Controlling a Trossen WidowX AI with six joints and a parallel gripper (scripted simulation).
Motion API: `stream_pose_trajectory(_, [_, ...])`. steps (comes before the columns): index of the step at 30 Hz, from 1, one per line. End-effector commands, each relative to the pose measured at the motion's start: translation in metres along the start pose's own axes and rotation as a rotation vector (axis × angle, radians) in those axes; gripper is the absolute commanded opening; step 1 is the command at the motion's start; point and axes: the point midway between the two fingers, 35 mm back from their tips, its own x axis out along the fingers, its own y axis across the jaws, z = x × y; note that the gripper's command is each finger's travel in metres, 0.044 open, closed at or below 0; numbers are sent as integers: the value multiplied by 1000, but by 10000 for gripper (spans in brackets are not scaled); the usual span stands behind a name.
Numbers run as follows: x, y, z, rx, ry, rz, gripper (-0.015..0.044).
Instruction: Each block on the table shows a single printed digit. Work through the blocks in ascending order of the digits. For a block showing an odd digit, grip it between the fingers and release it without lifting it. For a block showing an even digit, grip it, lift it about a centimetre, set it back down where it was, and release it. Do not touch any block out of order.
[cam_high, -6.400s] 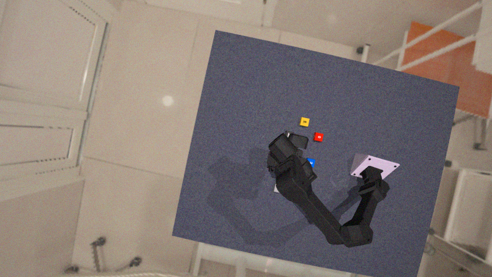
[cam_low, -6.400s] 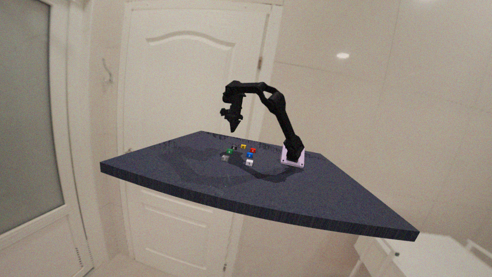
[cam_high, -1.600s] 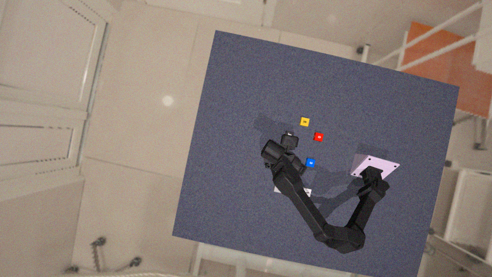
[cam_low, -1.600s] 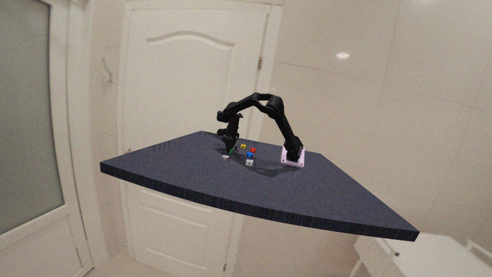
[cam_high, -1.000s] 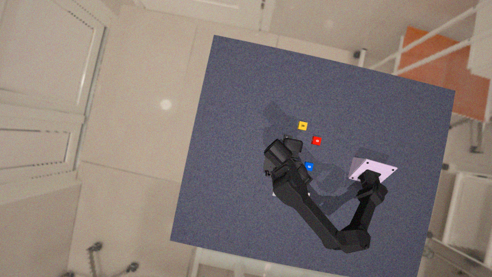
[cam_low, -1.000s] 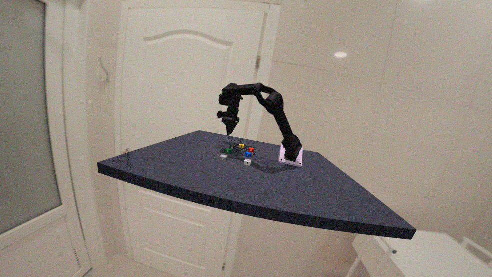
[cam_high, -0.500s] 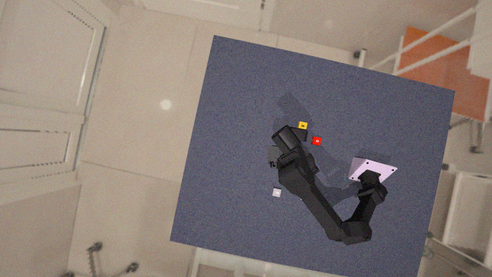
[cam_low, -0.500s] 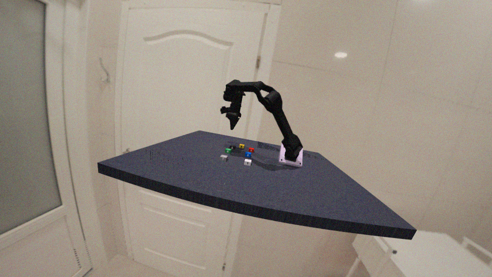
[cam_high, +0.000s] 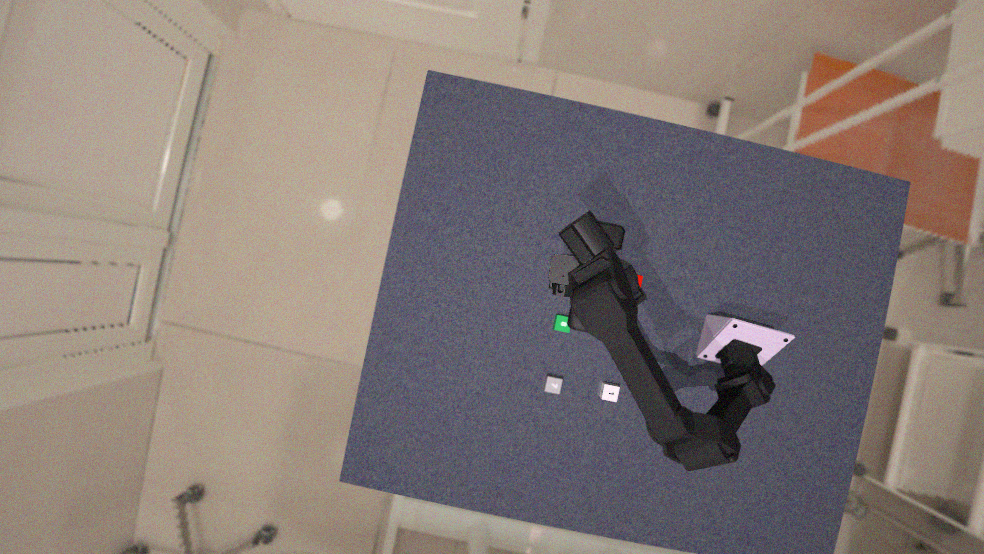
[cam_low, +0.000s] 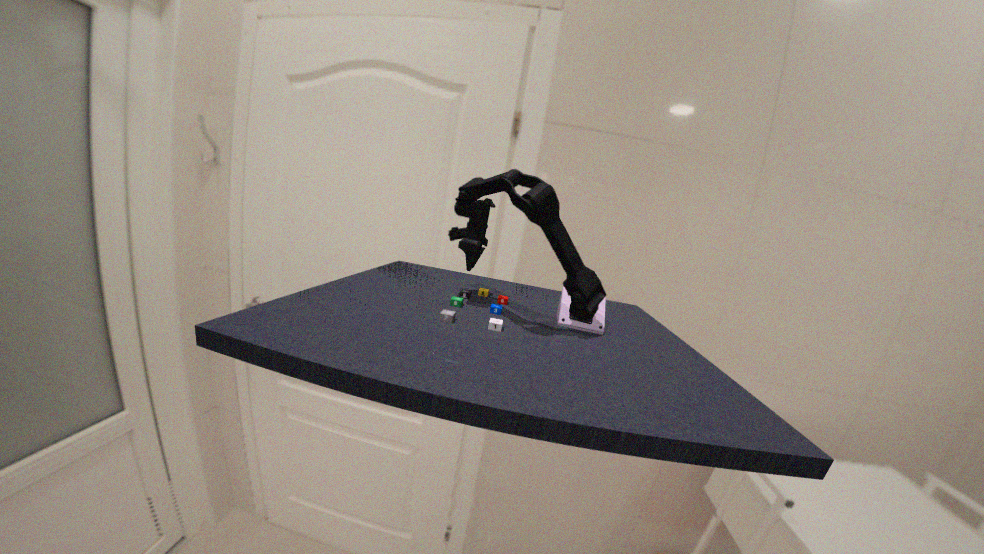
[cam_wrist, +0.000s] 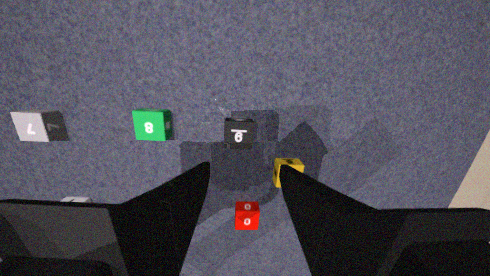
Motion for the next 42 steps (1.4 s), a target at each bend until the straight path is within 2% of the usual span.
stream_pose_trajectory(1, [43, 5, -5, 6, 14, 18, 330])
stream_pose_trajectory(4, [45, 5, -5, 6, 14, 18, 400])
stream_pose_trajectory(31, [81, 6, -5, 6, 14, 20, 400])
stream_pose_trajectory(42, [81, 6, -5, 6, 14, 20, 120])
